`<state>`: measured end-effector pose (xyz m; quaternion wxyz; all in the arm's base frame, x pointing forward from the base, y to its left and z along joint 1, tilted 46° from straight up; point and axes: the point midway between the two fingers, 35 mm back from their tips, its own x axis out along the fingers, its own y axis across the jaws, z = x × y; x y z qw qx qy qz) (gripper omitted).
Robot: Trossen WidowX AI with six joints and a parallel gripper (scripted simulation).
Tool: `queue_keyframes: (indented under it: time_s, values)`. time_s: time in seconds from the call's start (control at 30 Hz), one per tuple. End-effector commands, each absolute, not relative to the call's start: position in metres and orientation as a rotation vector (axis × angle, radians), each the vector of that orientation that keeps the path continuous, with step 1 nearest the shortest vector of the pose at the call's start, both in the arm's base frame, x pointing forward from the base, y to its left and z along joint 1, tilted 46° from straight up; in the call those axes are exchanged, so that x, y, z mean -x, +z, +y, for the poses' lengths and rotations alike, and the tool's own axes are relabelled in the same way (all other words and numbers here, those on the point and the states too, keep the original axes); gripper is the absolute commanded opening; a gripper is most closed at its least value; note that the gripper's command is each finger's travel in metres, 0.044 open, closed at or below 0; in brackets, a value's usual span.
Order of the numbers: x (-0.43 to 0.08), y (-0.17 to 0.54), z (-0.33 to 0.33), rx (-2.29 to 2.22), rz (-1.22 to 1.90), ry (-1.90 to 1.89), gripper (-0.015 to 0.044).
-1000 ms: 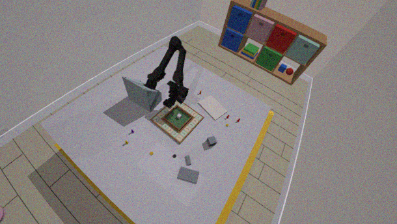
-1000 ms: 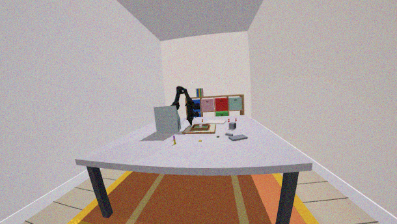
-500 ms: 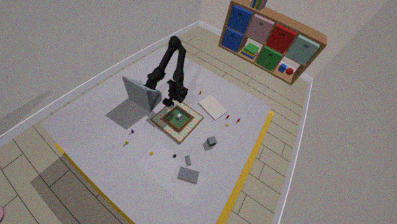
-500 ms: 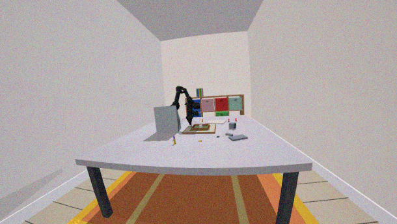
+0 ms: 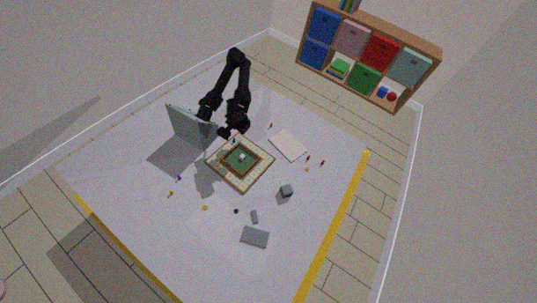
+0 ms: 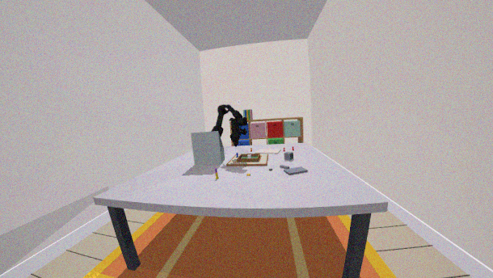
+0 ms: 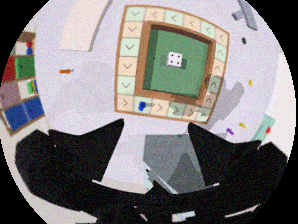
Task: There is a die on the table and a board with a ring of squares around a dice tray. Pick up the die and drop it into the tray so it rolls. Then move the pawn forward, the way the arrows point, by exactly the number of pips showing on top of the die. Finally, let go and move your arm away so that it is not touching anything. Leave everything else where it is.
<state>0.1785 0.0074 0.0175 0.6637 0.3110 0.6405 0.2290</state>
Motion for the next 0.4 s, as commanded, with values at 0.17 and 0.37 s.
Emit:
queue_keyframes:
  time_s: [0.17,0.37]
  values:
    - [-0.161,0.019,-0.051,-0.760,1.467,0.508,0.0440]
    - [-0.166,0.018,-0.043,-0.753,1.458,0.492,0.0440]
